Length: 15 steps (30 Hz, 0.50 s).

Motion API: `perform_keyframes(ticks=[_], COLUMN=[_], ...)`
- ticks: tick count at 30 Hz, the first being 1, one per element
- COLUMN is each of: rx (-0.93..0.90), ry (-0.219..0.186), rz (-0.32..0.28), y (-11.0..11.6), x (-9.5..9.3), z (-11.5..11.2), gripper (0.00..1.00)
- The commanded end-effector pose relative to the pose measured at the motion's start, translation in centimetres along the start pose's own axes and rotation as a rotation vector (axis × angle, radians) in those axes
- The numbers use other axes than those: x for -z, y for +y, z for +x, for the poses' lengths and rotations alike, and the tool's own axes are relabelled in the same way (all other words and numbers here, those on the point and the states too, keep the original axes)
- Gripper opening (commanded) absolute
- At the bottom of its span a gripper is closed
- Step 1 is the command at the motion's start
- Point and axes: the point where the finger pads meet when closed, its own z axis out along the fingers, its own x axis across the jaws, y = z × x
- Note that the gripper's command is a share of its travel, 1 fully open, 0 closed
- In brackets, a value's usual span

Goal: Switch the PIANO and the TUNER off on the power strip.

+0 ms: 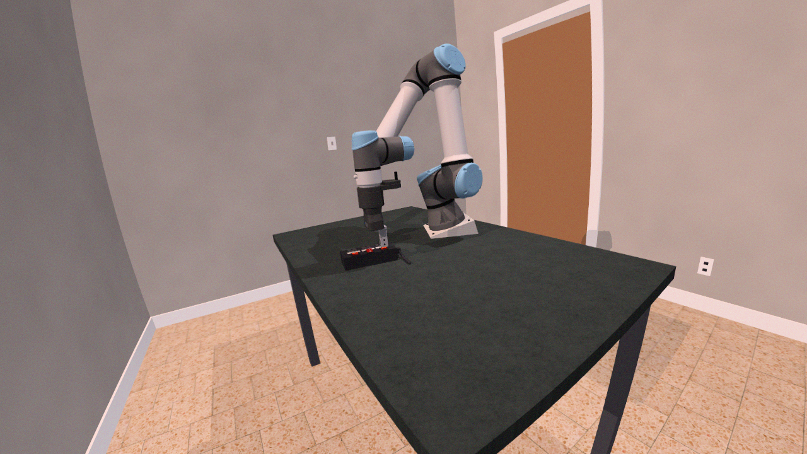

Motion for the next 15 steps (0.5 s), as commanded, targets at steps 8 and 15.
perform_keyframes(ticks=[8,15], rx=[0.0,0.0], ry=[0.0,0.0], rz=[-0.001,-0.001], y=[0.03,0.03], x=[-0.37,-0.58], z=[0.01,0.01], gripper=[0.0,0.0])
